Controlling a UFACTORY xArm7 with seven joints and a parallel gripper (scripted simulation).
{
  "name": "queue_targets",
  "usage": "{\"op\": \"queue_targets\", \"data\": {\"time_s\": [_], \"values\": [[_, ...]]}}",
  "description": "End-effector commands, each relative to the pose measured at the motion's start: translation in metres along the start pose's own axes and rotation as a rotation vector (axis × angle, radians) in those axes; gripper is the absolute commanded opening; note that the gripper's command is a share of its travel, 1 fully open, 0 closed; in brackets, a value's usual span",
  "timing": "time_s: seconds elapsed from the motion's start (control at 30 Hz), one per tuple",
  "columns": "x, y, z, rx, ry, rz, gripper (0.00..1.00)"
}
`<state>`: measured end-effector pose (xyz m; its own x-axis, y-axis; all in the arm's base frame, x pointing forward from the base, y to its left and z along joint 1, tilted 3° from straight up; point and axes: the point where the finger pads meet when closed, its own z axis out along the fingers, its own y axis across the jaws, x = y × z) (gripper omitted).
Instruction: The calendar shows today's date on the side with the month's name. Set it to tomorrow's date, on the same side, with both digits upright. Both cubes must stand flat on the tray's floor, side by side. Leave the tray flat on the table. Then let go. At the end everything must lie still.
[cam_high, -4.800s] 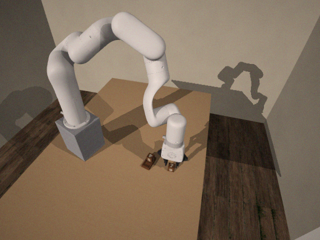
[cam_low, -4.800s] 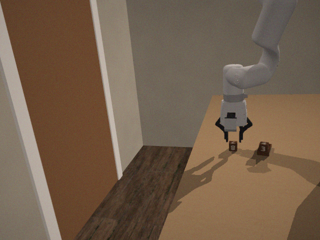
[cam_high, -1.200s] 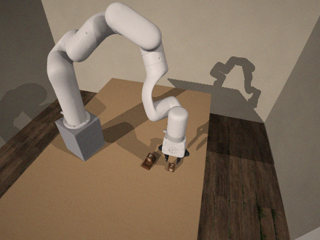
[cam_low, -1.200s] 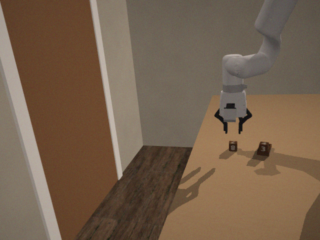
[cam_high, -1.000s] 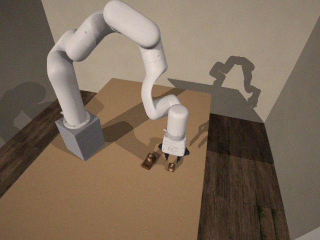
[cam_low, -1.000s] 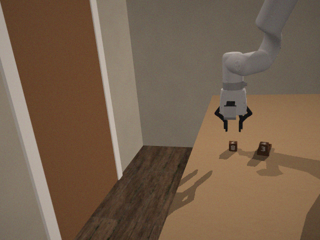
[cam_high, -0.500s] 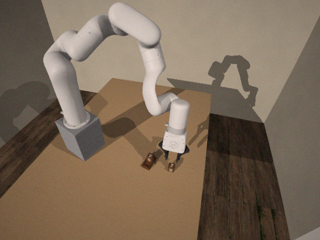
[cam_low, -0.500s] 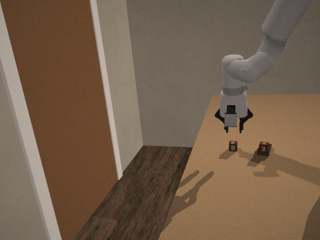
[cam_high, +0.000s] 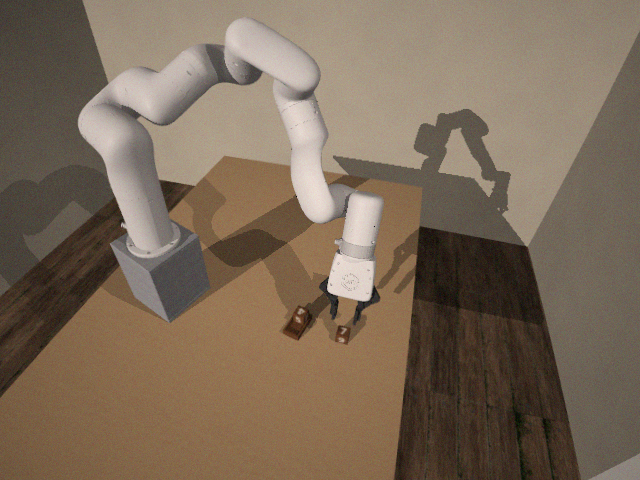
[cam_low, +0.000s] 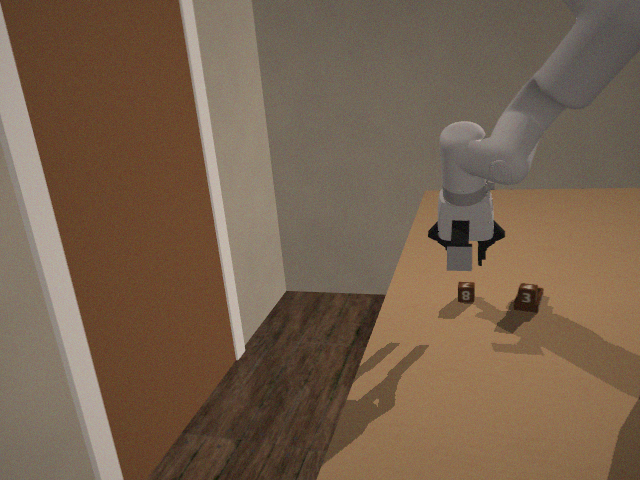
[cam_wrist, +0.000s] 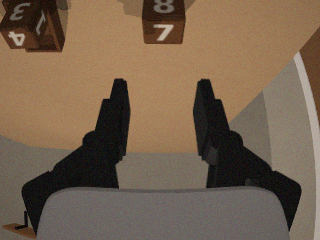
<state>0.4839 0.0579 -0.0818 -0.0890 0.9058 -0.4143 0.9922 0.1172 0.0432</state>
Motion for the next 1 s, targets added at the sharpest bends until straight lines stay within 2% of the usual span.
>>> {"op": "queue_targets", "data": {"time_s": [0.0, 0.1, 0.17, 0.97], "values": [[0.0023, 0.0003, 0.0001, 0.008, -0.062, 0.000, 0.49], [0.0024, 0.0016, -0.0021, -0.001, -0.165, 0.003, 0.49], [0.0024, 0.0025, -0.0035, -0.008, -0.200, 0.005, 0.49], [0.0064, 0.0025, -0.0009, -0.008, -0.200, 0.005, 0.49]]}}
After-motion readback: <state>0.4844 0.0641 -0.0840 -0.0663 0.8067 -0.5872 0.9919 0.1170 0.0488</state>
